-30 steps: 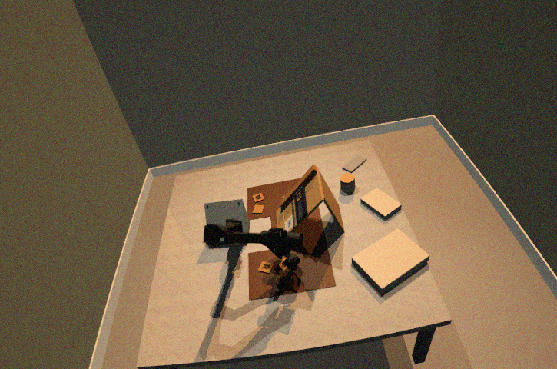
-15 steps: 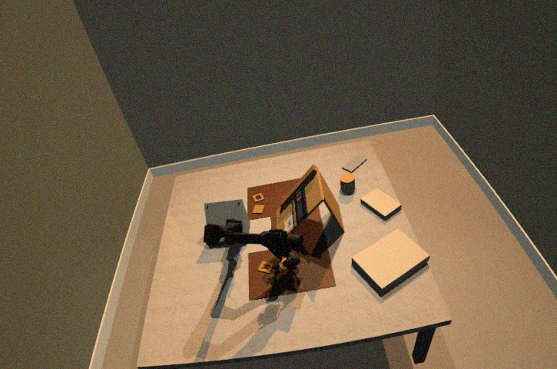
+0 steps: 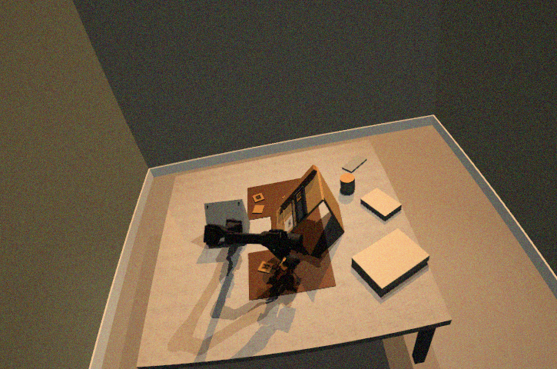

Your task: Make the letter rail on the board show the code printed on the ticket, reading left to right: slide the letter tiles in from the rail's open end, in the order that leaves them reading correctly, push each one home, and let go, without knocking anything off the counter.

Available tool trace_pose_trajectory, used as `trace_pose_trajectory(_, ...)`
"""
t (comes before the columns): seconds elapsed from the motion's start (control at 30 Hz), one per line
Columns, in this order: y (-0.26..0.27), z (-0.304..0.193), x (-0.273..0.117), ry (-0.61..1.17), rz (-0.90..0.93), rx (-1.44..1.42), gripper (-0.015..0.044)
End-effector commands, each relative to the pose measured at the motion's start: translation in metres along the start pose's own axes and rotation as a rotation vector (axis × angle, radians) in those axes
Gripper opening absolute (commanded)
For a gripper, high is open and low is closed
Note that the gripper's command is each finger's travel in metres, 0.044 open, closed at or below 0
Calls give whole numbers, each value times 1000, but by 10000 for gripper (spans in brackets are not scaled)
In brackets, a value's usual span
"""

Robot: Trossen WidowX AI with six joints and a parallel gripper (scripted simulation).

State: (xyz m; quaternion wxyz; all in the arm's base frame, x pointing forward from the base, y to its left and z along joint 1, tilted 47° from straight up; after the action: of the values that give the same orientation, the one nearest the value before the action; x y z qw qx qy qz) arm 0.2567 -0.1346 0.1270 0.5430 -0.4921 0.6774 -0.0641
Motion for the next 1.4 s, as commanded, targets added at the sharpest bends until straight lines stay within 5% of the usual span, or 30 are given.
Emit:
trace_pose_trajectory(0.0,0,0,-2,-3,2,-5,181)
trace_pose_trajectory(0.23,1,0,-6,-3,2,-5,0)
trace_pose_trajectory(1.37,6,2,-25,-3,3,-6,0)
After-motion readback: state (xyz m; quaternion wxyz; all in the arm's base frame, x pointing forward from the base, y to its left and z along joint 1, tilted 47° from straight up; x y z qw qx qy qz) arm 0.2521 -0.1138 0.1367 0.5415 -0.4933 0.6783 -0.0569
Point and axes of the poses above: the point midway between the two fingers, 35 mm back from their tips, its own x axis out along the fingers, its own y axis across the jaws, z = x × y, the point moved 1 cm from there along -x, back along the fingers, and after that the axes turned 4 degrees about x, right-handed, at the moved point
